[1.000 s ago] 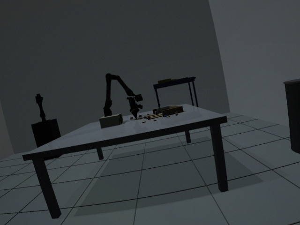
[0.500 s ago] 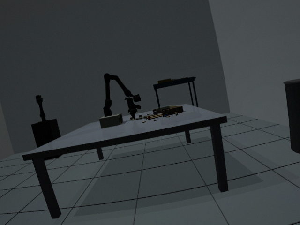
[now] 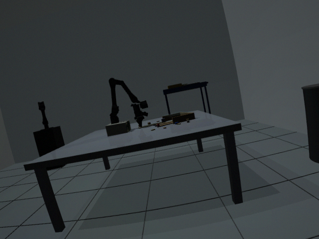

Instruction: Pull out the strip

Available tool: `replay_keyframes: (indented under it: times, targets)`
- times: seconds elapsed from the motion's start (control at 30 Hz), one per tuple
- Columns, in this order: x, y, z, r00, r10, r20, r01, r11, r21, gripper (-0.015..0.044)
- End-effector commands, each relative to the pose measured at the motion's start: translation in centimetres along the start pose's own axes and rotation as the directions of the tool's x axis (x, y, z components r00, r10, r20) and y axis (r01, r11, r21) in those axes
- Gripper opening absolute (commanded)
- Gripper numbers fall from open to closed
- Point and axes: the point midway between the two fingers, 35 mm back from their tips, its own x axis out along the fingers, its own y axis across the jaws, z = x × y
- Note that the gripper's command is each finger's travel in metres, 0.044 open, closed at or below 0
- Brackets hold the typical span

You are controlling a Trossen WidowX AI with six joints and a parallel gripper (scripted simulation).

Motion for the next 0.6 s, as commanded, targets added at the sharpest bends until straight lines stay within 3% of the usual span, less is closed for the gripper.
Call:
replay_keyframes:
  times: [0.0, 0.57]
  targets:
    - [0.4, 0.1, -1.7, 0.999, 0.001, -0.036, -0.001, 1.0, -0.002, 0.0]
    - [0.4, 0.1, -3.5, 0.999, 0.001, -0.037, -0.001, 1.0, -0.002, 0.0]
